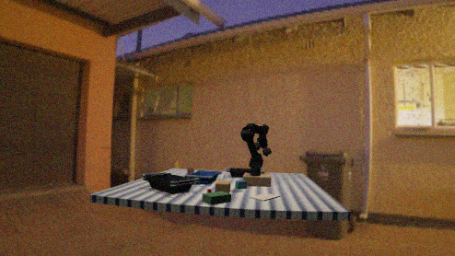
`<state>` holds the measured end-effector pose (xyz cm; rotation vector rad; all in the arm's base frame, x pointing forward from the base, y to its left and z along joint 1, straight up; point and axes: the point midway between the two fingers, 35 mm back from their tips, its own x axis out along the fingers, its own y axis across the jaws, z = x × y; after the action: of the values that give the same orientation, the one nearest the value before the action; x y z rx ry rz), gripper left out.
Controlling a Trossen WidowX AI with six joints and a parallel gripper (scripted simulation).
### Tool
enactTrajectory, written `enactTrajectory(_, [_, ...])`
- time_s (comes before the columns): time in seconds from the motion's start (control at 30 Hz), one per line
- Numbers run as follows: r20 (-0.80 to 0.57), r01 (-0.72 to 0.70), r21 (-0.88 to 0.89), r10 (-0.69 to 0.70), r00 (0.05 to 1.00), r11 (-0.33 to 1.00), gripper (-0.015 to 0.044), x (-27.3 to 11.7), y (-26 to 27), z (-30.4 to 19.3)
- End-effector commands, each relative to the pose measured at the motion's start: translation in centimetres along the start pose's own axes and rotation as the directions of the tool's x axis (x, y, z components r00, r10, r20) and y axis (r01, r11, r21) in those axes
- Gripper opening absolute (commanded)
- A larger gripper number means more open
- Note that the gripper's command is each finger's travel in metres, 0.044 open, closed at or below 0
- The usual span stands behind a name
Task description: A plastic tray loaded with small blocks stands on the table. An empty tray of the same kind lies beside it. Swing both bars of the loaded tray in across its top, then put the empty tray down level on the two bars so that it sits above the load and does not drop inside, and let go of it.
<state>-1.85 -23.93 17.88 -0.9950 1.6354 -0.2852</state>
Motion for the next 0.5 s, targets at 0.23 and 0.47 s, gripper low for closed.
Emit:
enactTrajectory(0.23, [0.003, 0.001, 0.002, -0.001, 1.0, 1.0, 0.019, 0.0, -0.2, 0.1])
enactTrajectory(0.47, [0.114, -0.053, 0.296, 0.02, 0.993, 0.954, 0.0088, 0.9, -3.0, 2.7])
